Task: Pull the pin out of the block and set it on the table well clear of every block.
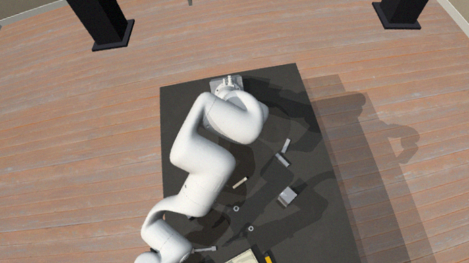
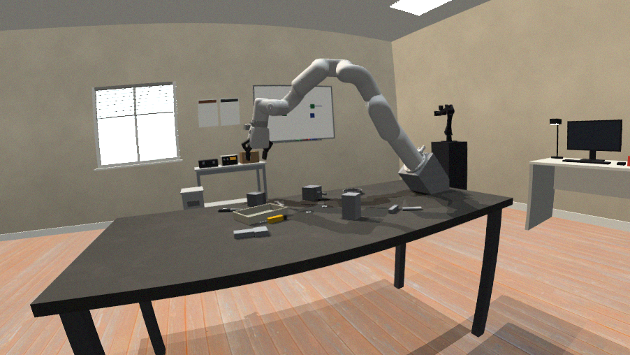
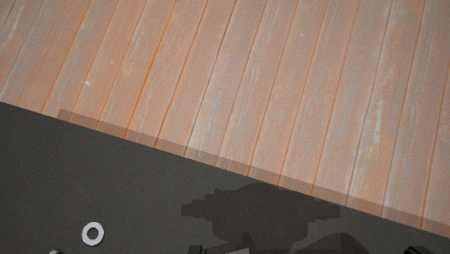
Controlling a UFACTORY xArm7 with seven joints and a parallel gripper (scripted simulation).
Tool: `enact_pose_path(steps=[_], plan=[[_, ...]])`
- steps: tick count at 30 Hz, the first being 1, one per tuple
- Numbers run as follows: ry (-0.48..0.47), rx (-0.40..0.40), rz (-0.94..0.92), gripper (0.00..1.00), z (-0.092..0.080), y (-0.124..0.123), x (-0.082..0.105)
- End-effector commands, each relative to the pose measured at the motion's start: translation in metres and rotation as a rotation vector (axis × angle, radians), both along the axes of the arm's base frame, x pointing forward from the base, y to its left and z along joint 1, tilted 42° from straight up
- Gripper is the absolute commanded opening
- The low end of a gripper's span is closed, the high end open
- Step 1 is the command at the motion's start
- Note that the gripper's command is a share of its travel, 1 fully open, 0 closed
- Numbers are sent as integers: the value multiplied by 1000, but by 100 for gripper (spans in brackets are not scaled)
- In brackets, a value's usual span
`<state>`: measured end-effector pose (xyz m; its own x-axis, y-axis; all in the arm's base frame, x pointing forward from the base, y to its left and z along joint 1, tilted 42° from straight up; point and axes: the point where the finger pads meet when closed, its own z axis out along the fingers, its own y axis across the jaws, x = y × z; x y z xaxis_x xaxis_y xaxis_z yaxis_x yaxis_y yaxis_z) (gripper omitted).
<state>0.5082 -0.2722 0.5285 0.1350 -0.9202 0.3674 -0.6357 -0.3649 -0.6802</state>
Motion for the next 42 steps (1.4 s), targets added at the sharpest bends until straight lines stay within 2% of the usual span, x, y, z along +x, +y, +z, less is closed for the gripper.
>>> enact_pose_path(steps=[1, 12, 13, 42], plan=[[-6, -3, -3, 100, 3, -1, -1], [-6, -3, -3, 100, 3, -1, -1], [-6, -3, -3, 43, 3, -1, -1], [-6, -3, -3, 43, 3, -1, -1]])
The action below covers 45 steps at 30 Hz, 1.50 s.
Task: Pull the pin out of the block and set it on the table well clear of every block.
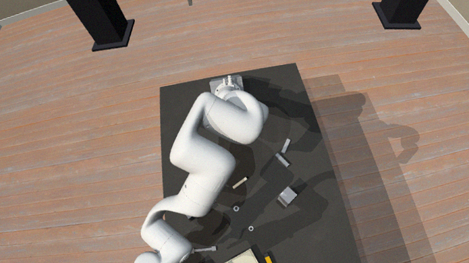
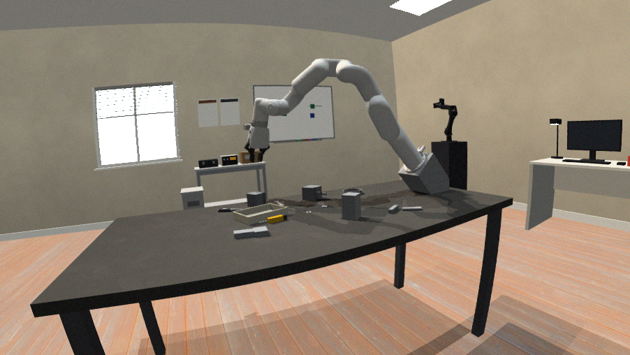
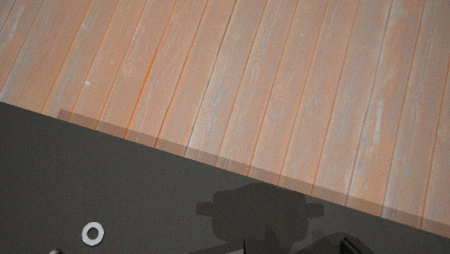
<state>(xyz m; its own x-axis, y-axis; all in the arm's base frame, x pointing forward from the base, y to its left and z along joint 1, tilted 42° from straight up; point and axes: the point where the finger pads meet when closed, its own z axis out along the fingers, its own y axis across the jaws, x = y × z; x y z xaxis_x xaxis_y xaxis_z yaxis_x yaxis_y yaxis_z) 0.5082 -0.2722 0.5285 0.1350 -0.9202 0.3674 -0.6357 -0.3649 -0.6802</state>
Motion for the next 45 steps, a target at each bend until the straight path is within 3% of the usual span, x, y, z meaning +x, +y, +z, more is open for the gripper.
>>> enact_pose_path(steps=[1, 21, 26, 36, 38, 45], plan=[[-6, -3, -3, 43, 3, -1, -1], [-16, -1, -5, 43, 7, 1, -1], [-44, 6, -9, 43, 14, 5, 1], [-174, 46, -28, 43, 52, 27, 3], [-174, 46, -28, 43, 52, 27, 3], [-332, 115, -51, 43, 96, 50, -2]])
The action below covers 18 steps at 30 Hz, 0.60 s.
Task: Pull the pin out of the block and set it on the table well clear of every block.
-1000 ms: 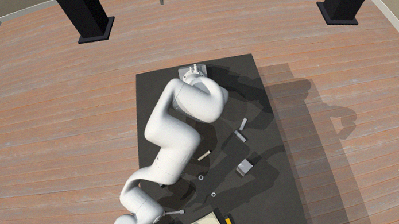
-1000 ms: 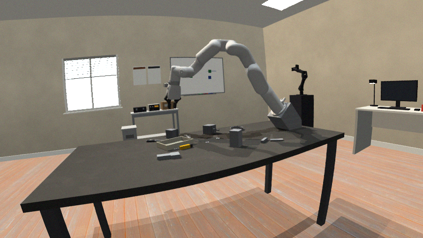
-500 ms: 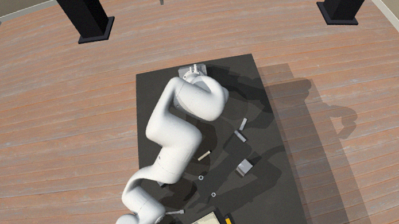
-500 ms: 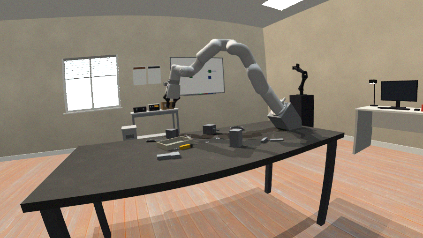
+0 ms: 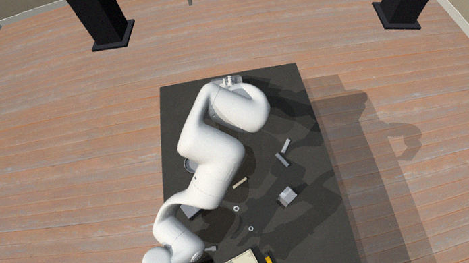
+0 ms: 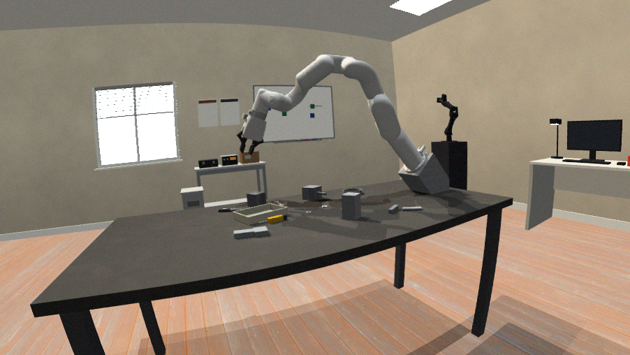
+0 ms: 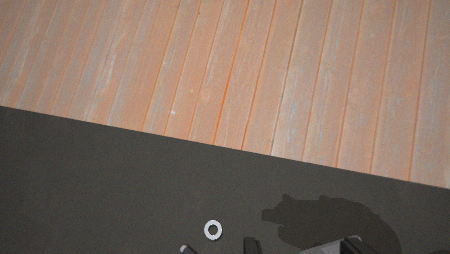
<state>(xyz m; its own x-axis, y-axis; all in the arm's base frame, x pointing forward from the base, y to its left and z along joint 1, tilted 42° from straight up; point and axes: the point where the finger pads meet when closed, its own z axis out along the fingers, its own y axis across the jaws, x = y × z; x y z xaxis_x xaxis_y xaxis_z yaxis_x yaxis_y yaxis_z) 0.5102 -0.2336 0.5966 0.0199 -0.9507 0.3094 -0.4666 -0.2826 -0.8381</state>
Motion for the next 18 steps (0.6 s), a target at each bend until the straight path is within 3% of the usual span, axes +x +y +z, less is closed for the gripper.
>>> enact_pose_path(steps=[1, 8, 10, 18], plan=[[-121, 48, -17, 43, 35, 15, -6], [-332, 185, -42, 43, 90, 38, -27], [-332, 185, -42, 43, 90, 38, -27], [-596, 442, -77, 43, 146, 47, -72]])
